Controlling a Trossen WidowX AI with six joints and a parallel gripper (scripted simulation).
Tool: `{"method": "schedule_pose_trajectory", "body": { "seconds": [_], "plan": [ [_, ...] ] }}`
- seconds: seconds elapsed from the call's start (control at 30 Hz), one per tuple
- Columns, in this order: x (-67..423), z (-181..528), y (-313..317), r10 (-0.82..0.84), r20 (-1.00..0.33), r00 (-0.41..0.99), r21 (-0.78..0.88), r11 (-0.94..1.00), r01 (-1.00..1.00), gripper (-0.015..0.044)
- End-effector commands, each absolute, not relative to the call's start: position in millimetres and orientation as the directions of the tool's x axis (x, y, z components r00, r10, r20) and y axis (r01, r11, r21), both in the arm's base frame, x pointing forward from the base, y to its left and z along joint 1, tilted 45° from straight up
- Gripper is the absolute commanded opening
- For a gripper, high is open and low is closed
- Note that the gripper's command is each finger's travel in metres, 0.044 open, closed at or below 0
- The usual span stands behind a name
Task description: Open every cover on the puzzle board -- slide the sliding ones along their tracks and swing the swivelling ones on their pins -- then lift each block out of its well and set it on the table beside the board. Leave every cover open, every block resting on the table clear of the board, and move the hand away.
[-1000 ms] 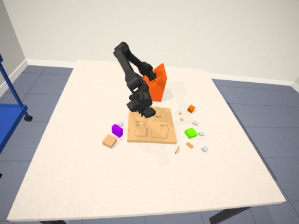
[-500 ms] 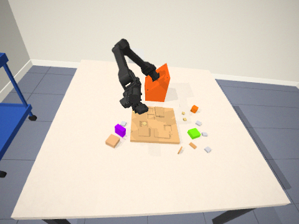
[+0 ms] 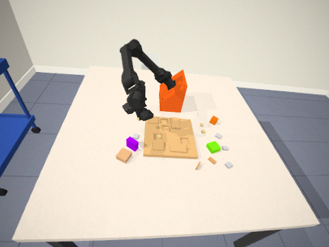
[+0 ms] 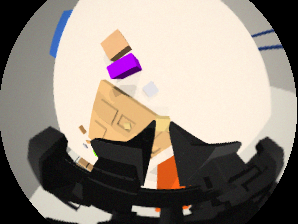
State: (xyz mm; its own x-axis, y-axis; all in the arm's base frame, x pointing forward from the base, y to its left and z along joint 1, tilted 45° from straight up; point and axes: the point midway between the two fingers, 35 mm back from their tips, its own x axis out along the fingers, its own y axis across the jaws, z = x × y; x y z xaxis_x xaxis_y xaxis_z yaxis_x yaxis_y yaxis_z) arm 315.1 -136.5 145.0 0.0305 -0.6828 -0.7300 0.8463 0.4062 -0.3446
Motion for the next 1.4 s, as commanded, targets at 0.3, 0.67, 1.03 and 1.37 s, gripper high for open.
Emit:
{"method": "schedule_pose_trajectory", "body": {
  "seconds": [0.3, 0.67, 1.03, 1.37],
  "plan": [
    [283, 170, -162, -0.702, -0.711, 0.03, -0.357, 0.398, 0.845, 0.008],
    [281, 165, -171, -0.703, -0.71, 0.028, -0.358, 0.396, 0.845, 0.008],
    [284, 152, -184, -0.702, -0.712, 0.028, -0.357, 0.396, 0.846, 0.008],
    [285, 141, -195, -0.701, -0.712, 0.028, -0.357, 0.396, 0.846, 0.008]
  ]
}}
